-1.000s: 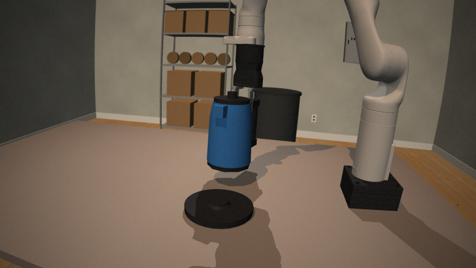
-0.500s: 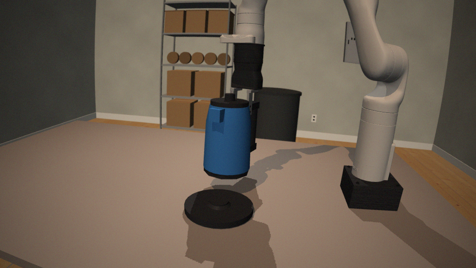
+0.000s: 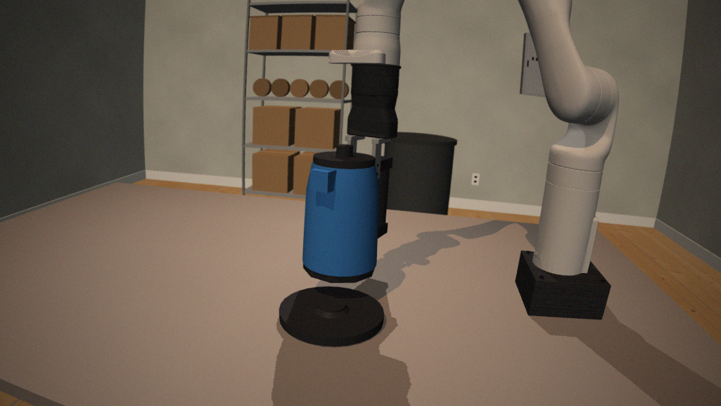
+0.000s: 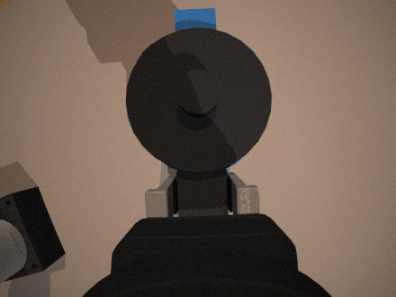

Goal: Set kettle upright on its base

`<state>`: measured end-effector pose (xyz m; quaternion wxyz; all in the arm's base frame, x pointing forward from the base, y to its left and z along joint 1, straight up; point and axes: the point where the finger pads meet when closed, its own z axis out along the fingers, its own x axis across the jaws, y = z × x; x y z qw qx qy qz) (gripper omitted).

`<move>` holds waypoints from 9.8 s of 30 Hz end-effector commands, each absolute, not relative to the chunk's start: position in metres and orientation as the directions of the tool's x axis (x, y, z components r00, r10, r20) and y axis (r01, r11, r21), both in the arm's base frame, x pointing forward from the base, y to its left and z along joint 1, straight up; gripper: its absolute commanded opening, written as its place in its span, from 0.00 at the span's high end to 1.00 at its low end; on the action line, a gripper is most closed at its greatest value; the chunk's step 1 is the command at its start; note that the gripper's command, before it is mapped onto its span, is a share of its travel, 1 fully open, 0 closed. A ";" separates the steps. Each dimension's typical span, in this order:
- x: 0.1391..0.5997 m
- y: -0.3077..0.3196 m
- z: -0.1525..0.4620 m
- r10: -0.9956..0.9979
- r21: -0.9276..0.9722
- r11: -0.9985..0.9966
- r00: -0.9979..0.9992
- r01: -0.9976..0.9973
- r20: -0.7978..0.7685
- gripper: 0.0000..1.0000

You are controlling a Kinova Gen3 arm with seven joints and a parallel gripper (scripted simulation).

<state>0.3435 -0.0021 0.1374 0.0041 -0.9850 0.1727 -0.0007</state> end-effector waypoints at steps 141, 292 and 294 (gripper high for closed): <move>0.341 0.076 0.117 -0.321 -0.007 -0.947 0.947 -0.321 0.002 1.00; 0.341 0.076 0.108 -0.321 -0.007 -0.947 0.947 -0.321 0.002 0.00; 0.341 0.076 0.108 -0.321 -0.007 -0.947 0.947 -0.321 0.002 0.00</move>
